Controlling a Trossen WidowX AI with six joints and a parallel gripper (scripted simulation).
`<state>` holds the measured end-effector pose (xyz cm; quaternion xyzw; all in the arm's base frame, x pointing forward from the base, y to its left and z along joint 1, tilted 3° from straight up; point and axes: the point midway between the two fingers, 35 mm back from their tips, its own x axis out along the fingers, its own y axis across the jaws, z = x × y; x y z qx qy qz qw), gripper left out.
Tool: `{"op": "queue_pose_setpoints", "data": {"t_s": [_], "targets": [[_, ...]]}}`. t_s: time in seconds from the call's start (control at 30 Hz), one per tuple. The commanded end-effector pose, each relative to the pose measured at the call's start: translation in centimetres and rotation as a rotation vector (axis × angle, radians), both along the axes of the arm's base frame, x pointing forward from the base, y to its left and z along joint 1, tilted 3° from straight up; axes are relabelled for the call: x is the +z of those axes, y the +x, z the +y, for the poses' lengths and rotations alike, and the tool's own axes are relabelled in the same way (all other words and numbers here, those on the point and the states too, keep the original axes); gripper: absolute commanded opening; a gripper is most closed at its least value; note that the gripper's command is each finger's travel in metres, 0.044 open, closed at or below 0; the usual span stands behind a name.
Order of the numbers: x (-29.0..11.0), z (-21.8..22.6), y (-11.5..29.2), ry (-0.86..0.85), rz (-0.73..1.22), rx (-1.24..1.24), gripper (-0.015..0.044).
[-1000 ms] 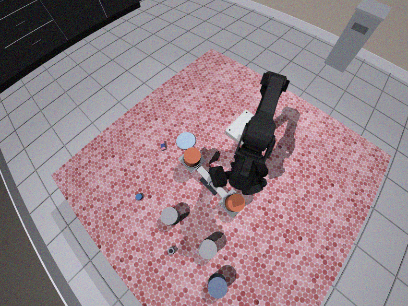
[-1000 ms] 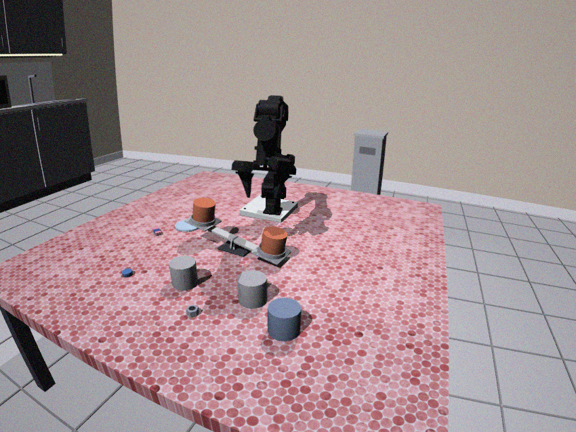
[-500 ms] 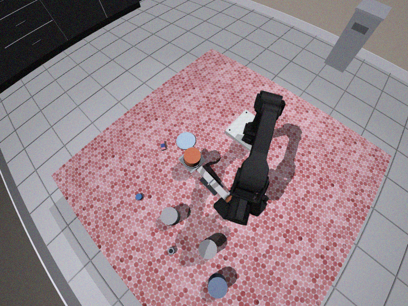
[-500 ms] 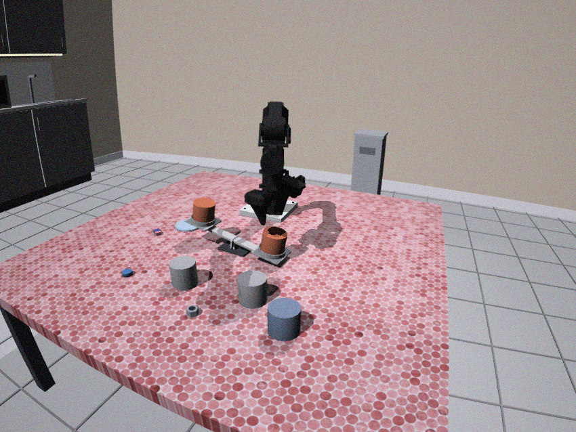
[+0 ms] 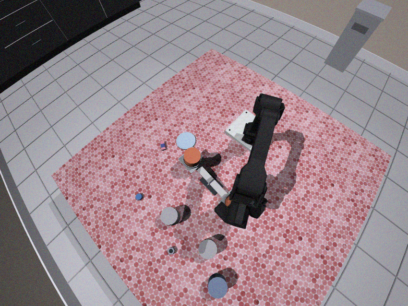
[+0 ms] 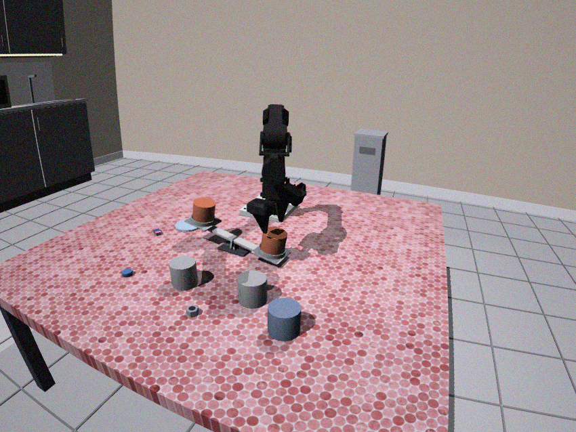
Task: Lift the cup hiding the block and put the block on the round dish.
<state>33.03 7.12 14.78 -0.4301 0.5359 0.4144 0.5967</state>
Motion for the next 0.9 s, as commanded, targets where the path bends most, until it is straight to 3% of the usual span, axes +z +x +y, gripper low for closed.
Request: {"op": "queue_pose_setpoints", "data": {"t_s": [0.0,0.87], "targets": [[-0.7,0.1,0.0,0.004,0.008,0.005,0.0440],[-4.9,0.3,0.3,0.004,0.008,0.005,0.0440]]}}
